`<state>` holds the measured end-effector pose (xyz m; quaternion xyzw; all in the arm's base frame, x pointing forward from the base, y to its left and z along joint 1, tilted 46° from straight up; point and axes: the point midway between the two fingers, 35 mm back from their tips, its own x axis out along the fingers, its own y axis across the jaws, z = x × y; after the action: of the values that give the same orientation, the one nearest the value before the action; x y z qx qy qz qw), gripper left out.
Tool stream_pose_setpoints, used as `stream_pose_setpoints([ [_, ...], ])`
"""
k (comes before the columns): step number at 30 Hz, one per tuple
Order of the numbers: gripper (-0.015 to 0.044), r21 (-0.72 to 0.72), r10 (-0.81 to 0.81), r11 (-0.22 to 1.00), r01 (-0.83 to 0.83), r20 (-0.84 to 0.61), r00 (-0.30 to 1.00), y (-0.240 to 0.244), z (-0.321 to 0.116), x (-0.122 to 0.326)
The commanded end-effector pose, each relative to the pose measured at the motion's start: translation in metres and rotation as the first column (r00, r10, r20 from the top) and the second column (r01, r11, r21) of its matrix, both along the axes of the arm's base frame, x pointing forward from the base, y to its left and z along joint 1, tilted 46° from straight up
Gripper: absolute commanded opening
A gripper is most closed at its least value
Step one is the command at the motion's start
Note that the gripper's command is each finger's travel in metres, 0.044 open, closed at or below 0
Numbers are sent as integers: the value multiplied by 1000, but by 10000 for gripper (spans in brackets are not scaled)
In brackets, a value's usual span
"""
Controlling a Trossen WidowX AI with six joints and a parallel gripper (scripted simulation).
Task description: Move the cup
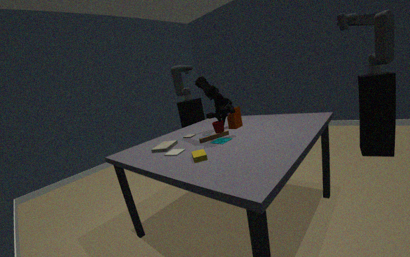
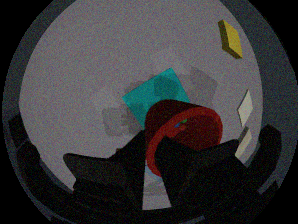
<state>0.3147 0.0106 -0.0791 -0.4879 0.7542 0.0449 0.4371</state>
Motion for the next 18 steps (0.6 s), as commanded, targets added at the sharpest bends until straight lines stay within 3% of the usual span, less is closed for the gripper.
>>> stream_pose_setpoints([
  [1,0,4,-7,1000,7,7,1000,1,-3,2],
  [18,0,4,-7,1000,7,7,1000,-20,-25,-1],
])
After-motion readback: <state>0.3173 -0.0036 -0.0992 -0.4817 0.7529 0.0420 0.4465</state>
